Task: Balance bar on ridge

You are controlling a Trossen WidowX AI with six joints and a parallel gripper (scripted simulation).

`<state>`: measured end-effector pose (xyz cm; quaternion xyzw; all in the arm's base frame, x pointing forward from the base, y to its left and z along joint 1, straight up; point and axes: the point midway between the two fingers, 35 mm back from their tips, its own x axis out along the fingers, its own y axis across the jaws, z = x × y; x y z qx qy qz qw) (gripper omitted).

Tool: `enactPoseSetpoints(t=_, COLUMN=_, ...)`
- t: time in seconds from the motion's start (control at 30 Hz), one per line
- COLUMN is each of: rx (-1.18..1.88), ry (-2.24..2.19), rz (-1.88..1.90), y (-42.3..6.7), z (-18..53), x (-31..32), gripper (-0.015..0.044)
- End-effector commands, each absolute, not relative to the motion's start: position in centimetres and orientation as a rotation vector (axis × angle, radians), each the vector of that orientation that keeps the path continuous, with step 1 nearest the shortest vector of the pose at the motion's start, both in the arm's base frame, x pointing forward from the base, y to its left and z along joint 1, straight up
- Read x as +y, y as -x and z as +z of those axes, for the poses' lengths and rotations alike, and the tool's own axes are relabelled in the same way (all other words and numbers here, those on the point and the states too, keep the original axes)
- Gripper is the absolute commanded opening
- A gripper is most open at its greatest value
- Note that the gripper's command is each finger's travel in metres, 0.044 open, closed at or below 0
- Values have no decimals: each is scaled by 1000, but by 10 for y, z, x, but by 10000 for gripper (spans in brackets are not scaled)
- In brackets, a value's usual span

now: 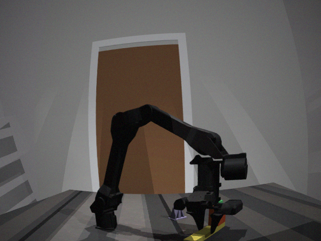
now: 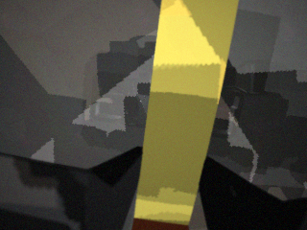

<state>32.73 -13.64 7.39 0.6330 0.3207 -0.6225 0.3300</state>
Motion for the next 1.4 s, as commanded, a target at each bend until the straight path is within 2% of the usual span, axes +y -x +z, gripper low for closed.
enactPoseSetpoints(t=0.0, rx=832, ry=-1657, rz=-1620, y=-329, z=89, x=-137, gripper=0)
enactPoseSetpoints(t=1.07, rx=831, ry=-1655, rz=-1620, y=-322, z=164, x=-134, gripper=0)
enactPoseSetpoints(t=1.37, rx=809, ry=-1681, rz=-1644, y=-323, z=166, x=-101, gripper=0)
